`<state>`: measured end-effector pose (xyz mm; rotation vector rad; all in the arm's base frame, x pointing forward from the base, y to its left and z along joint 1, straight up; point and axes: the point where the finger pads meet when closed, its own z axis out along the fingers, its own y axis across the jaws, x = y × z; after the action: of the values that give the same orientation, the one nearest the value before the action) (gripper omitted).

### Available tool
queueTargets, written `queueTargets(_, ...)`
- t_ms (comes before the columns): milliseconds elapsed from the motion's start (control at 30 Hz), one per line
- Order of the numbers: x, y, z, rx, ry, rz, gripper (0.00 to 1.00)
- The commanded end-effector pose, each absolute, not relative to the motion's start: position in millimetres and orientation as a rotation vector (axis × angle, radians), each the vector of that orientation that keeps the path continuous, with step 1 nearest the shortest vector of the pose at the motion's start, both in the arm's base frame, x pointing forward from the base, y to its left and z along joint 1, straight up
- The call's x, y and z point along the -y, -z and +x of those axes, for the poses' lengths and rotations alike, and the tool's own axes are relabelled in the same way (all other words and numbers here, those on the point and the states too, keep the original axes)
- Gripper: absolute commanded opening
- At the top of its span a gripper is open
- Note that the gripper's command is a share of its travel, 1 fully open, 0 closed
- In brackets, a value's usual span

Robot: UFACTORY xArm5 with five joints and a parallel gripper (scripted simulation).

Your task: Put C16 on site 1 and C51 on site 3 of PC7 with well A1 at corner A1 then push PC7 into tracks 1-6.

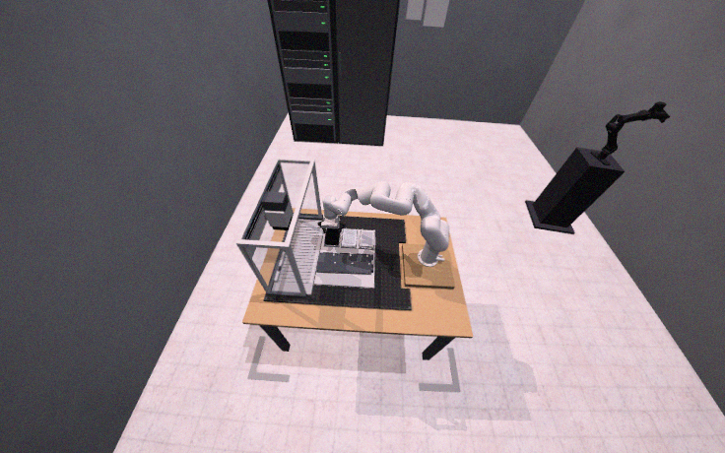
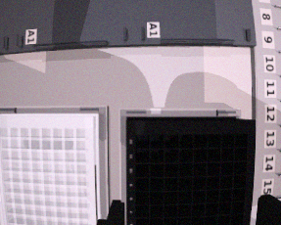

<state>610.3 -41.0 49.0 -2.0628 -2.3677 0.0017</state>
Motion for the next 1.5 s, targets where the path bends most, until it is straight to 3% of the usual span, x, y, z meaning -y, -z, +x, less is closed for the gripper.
queueTargets(0,41.2,-49.6,612.0,2.372,0.000,-2.067,1.00)
queueTargets(1467,41.2,-25.5,612.0,2.372,0.000,-2.067,1.00)
